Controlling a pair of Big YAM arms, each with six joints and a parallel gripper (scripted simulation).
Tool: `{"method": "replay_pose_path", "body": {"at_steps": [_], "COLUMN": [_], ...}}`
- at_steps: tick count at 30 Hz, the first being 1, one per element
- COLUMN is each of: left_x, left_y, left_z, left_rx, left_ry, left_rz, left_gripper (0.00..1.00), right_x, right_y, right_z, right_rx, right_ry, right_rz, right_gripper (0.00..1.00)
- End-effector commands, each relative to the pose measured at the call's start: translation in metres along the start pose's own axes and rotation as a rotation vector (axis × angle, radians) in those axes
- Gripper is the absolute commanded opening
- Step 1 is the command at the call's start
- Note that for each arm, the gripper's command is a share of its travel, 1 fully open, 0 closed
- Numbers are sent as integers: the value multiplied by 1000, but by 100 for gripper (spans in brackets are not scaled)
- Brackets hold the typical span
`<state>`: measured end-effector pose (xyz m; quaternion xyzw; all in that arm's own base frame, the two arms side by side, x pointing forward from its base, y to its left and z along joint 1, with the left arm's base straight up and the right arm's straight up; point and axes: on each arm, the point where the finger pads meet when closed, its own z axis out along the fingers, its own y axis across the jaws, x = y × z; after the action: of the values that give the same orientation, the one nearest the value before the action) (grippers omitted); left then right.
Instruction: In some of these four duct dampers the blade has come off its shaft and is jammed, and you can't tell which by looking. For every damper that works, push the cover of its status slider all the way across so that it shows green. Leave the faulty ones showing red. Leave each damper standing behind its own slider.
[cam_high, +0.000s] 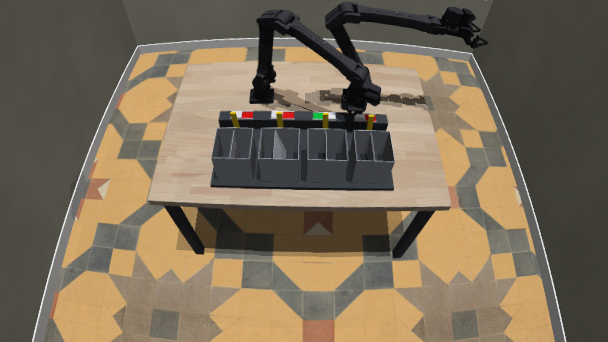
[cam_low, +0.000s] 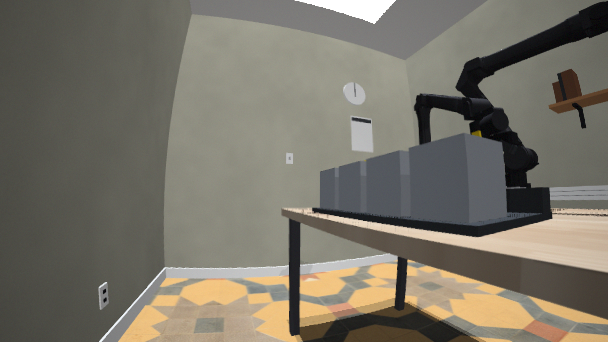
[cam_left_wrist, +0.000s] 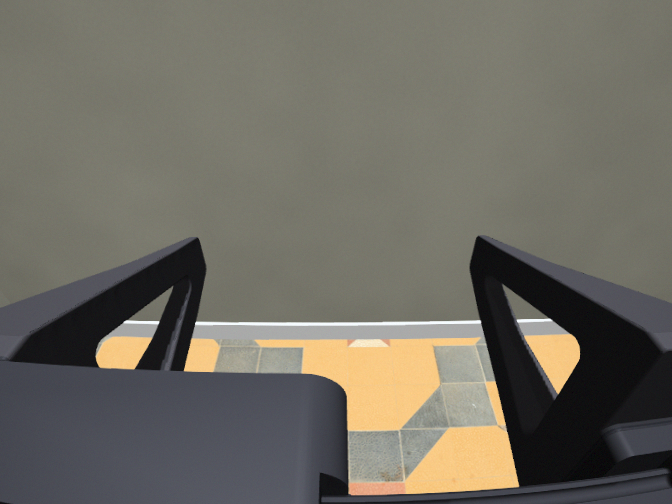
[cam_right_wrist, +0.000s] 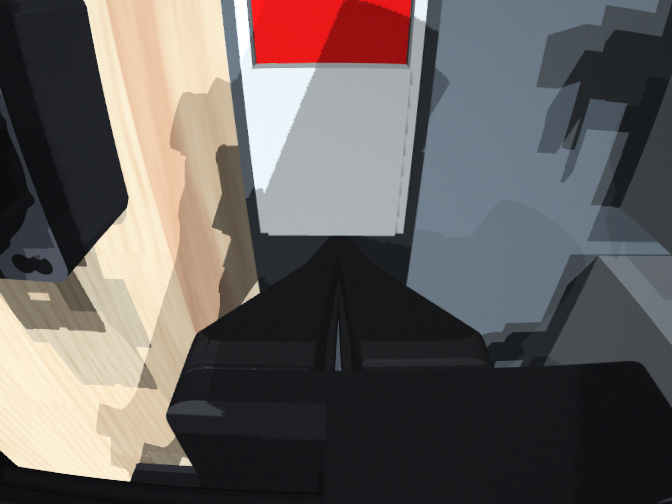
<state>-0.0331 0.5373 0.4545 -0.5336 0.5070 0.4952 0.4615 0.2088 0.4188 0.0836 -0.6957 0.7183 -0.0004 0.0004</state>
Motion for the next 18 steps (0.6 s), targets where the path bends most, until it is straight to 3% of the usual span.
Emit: {"method": "replay_pose_path", "body": {"at_steps": [1, 18], "left_x": [-46, -46], "left_y": [-4, -4], "left_z": [3, 3], "left_rx": [7, 7], "left_ry": [-84, -84], "left_rz": [-9, -9], "left_gripper": [100, 100], "right_x": [-16, -30], "right_y": [-3, -4], "right_z": [-7, -12], "right_rx": [7, 16], "right_ry": [-16, -36], "right_rz": [4, -1], "right_gripper": [0, 0]}}
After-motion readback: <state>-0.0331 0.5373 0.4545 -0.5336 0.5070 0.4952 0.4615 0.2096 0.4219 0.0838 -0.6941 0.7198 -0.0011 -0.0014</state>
